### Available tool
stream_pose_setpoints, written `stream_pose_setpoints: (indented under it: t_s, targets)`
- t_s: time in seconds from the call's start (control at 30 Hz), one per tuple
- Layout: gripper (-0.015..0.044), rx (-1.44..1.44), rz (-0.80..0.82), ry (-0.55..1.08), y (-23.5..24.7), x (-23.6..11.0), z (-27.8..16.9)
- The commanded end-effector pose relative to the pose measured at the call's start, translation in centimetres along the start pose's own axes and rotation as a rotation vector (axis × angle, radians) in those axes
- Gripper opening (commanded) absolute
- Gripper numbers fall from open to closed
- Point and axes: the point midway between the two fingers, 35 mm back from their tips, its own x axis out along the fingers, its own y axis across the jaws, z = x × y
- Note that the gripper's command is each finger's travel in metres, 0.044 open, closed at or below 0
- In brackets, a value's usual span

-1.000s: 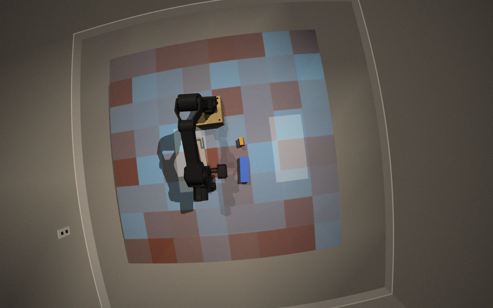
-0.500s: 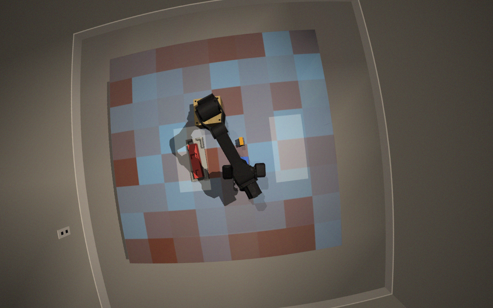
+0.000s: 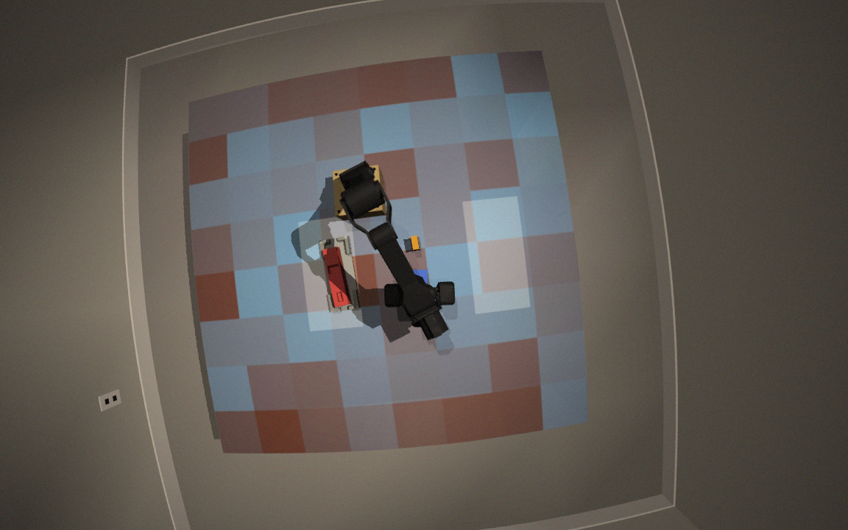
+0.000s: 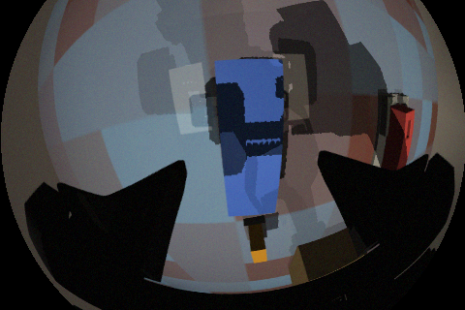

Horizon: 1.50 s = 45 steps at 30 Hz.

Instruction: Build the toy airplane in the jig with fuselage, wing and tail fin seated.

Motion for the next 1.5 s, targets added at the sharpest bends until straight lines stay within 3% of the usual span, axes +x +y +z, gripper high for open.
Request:
stream_pose_setpoints:
  t_s: [0.0,0.8,1.1,1.27,1.47]
  targets:
    - [0.0440,0.003,-0.001,0.004,0.0,0.7,-0.1]
    - [0.0440,0.003,-0.001,0.005,0.0,4.3,-0.1]
    - [0.0204,0.003,-0.001,0.005,0.0,4.3,-0.1]
    - [0.0170,0.003,-0.001,0.005,0.0,4.3,-0.1]
    - [0.0013,0.006,-0.001,0.005,0.0,3.7,-0.1]
